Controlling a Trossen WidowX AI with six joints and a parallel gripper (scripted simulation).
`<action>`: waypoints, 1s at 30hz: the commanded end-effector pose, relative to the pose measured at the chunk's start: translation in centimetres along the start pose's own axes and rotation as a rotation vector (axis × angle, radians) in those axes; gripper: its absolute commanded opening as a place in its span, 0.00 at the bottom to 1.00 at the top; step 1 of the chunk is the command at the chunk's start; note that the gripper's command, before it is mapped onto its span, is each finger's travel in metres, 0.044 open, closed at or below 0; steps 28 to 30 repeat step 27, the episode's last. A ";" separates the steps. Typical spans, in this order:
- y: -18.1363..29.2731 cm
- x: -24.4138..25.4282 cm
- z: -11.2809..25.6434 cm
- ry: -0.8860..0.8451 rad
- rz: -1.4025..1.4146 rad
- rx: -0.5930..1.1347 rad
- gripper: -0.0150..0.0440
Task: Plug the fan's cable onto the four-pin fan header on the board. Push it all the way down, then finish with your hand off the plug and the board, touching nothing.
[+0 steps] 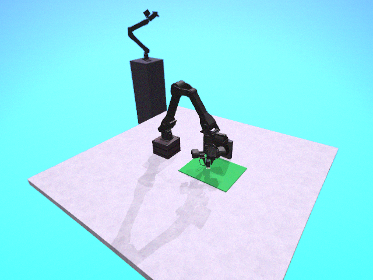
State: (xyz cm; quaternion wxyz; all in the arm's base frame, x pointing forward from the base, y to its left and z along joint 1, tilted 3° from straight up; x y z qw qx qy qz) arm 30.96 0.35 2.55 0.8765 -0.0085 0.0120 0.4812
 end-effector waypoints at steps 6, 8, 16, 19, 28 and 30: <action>-0.1 0.0 1.2 -0.001 0.001 0.001 0.69; -0.1 0.0 4.3 -0.003 0.002 0.003 0.69; -1.9 -0.1 5.7 -0.003 0.003 0.002 0.69; -5.5 -0.5 5.9 -0.003 0.003 0.000 0.69; -11.9 -2.4 5.7 -0.001 0.002 -0.005 0.69; -11.9 -2.4 5.7 -0.001 0.002 -0.005 0.69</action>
Point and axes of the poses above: the point midway between the two fingers, 35 mm back from their tips, its own z axis back along the fingers, its own x axis across the jaws, y = z × x, the point moved 7 cm from there along z, back along the fingers, and after that the axes turned 12 degrees about z, right-handed, at the moved point
